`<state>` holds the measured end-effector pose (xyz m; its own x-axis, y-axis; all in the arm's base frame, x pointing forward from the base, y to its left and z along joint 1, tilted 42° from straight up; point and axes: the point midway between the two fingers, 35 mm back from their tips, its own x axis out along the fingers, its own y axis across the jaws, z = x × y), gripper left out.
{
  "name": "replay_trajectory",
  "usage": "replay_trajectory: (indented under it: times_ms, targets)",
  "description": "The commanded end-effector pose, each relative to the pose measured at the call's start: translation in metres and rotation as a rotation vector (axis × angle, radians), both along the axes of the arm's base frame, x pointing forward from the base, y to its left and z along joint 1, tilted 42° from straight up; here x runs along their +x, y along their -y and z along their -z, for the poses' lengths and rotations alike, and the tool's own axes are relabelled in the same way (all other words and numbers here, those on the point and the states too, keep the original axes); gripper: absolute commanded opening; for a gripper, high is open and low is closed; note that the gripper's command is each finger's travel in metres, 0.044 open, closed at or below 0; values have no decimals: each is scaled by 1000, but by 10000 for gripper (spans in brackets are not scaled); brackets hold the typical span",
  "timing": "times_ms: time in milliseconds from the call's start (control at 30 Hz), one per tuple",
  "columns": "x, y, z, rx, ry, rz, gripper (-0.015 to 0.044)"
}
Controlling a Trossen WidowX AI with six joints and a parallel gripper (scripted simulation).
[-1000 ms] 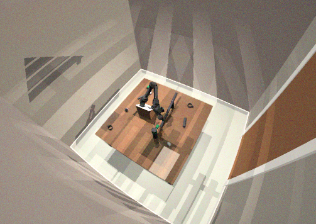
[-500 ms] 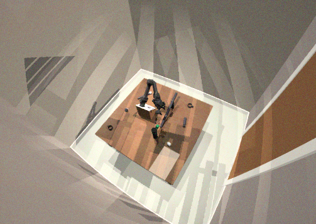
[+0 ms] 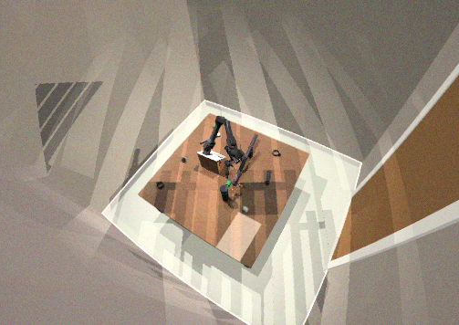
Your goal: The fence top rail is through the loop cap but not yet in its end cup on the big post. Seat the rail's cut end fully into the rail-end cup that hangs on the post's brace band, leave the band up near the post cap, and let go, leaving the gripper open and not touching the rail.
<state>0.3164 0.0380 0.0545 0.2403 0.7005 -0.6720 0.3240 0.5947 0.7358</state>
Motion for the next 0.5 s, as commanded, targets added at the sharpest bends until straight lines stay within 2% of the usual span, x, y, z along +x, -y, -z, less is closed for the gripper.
replay_trajectory:
  times_ms: [0, 167, 233, 467]
  targets:
    - [-1, -28, 17, 50, -421, 213, 440]
    - [-8, -58, 35, 29, -851, 472, 440]
    - [-10, -65, 40, 10, -957, 546, 440]
    - [-11, -66, 40, 8, -970, 556, 440]
